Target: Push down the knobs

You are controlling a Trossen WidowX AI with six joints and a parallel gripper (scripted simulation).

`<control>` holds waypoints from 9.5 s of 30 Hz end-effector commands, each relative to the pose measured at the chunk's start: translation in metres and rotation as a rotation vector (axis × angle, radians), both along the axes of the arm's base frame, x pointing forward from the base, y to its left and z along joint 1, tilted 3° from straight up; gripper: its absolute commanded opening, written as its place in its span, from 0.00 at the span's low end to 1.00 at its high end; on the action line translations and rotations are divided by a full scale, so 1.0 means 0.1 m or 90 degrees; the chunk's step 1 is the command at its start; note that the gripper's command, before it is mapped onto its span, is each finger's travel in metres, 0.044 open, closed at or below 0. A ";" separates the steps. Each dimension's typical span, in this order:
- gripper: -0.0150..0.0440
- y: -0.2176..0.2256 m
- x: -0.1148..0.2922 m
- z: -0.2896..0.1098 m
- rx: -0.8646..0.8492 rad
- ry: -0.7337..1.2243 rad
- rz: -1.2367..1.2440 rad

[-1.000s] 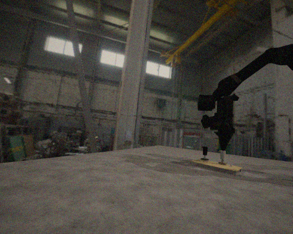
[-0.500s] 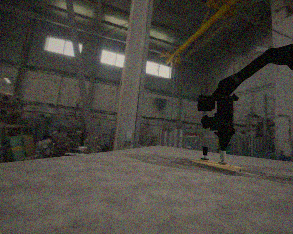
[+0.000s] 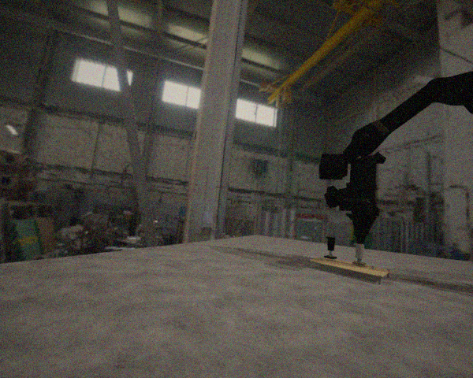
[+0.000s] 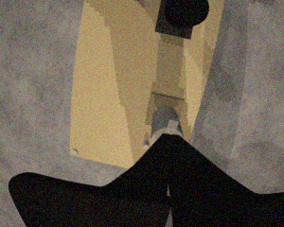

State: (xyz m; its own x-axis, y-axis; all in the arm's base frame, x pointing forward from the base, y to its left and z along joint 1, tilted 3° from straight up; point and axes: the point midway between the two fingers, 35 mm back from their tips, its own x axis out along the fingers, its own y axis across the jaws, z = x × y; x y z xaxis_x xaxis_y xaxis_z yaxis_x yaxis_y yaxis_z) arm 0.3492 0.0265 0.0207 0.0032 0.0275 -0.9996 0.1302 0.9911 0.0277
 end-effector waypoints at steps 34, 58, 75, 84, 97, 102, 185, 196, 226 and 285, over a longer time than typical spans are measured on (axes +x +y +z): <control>0.25 0.01 0.01 0.00 0.002 0.005 -0.003; 0.43 0.00 0.17 0.20 -0.007 -0.040 0.001; 0.25 -0.01 0.38 0.33 -0.028 -0.073 0.312; 0.25 -0.02 0.42 0.35 -0.034 -0.067 0.510; 0.25 -0.04 0.48 0.39 -0.039 -0.059 0.796; 0.25 -0.04 0.50 0.41 -0.040 -0.056 0.907; 0.25 -0.09 0.67 0.14 -0.004 -0.057 1.997; 0.25 -0.09 0.67 0.15 -0.004 -0.057 1.997; 0.25 -0.09 0.67 0.08 -0.004 -0.057 1.997; 0.25 -0.08 0.67 0.00 -0.004 -0.057 1.997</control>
State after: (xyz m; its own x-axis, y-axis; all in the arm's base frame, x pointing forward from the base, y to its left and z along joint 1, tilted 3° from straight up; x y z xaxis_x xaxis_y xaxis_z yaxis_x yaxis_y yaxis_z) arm 0.4157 0.0172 0.0267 0.0041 0.0263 -0.9996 -0.1381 -0.9901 -0.0266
